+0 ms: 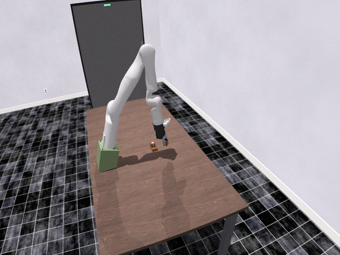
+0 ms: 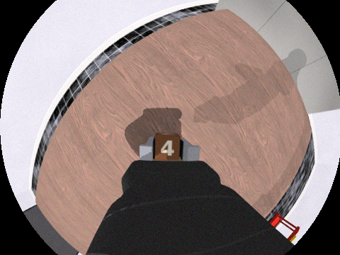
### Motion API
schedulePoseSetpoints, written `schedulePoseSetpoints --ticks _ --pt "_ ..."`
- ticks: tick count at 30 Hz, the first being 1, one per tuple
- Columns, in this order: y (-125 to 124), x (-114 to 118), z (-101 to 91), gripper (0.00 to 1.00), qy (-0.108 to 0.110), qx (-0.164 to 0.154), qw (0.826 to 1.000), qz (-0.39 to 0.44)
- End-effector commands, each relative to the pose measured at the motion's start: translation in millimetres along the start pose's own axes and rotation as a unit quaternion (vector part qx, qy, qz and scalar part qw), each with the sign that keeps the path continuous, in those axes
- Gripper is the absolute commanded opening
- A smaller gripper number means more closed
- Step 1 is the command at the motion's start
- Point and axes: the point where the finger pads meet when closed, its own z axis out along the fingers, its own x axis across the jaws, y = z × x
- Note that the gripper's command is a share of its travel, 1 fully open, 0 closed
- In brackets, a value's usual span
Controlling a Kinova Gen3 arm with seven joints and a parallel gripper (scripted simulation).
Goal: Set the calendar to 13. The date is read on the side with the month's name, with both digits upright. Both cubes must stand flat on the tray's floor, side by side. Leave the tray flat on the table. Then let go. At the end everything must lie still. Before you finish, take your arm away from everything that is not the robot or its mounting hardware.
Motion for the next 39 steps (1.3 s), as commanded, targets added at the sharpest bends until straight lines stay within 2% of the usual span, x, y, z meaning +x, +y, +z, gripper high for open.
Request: schedulePoseSetpoints --ticks 1,9,17,19,26,34,36,39 --pt "4 -8 0.2 0.60 -0.005 0.004 1.000 -0.021" --pt "10 -22 -0.2 0.60 -0.013 0.002 0.994 -0.111" --pt "20 -36 -1.0 0.60 -0.022 -0.001 0.976 -0.215" --pt "20 -36 -1.0 0.60 -0.022 -0.001 0.976 -0.215" --pt "31 -47 -2.0 0.60 -0.028 -0.006 0.952 -0.306" --pt "45 -56 -3.3 0.60 -0.034 -0.011 0.913 -0.405" --pt "45 -56 -3.3 0.60 -0.034 -0.011 0.913 -0.405" --pt "51 -59 -3.8 0.60 -0.036 -0.013 0.897 -0.441"
